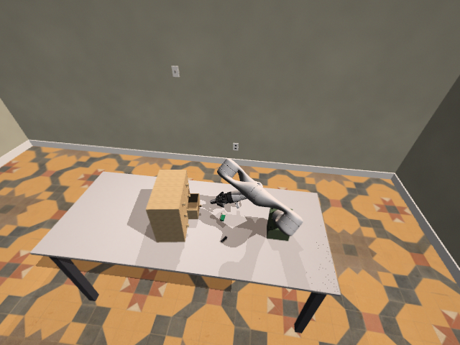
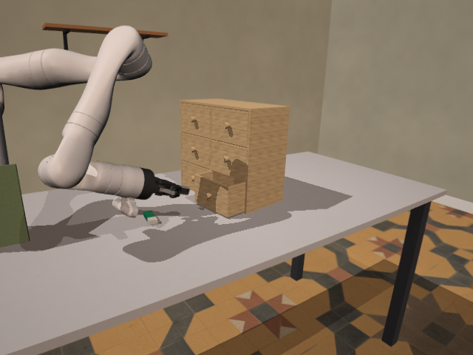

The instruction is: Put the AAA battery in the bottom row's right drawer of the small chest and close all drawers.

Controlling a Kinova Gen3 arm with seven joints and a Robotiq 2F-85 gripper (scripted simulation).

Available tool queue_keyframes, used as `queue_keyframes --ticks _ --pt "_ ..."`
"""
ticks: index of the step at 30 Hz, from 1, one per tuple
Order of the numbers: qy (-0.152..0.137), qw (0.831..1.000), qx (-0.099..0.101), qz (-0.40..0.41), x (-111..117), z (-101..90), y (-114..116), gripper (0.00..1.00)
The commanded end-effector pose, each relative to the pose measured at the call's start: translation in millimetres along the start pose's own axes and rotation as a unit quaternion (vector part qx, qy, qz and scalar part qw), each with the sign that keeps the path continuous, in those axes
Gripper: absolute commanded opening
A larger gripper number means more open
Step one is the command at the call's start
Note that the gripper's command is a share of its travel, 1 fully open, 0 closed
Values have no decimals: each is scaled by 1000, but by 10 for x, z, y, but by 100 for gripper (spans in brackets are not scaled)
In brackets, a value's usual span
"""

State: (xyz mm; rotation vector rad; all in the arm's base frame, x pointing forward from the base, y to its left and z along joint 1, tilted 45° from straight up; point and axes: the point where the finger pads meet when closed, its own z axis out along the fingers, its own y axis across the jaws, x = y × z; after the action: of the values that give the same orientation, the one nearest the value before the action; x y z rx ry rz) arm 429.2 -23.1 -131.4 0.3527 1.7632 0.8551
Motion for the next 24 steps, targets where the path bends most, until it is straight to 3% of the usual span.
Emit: queue_keyframes --ticks 1,9,24 --pt "2 1000 -5 0 89 114 30 0" --pt "2 1000 -5 0 211 310 32 0" --pt "2 1000 -5 0 219 321 32 0"
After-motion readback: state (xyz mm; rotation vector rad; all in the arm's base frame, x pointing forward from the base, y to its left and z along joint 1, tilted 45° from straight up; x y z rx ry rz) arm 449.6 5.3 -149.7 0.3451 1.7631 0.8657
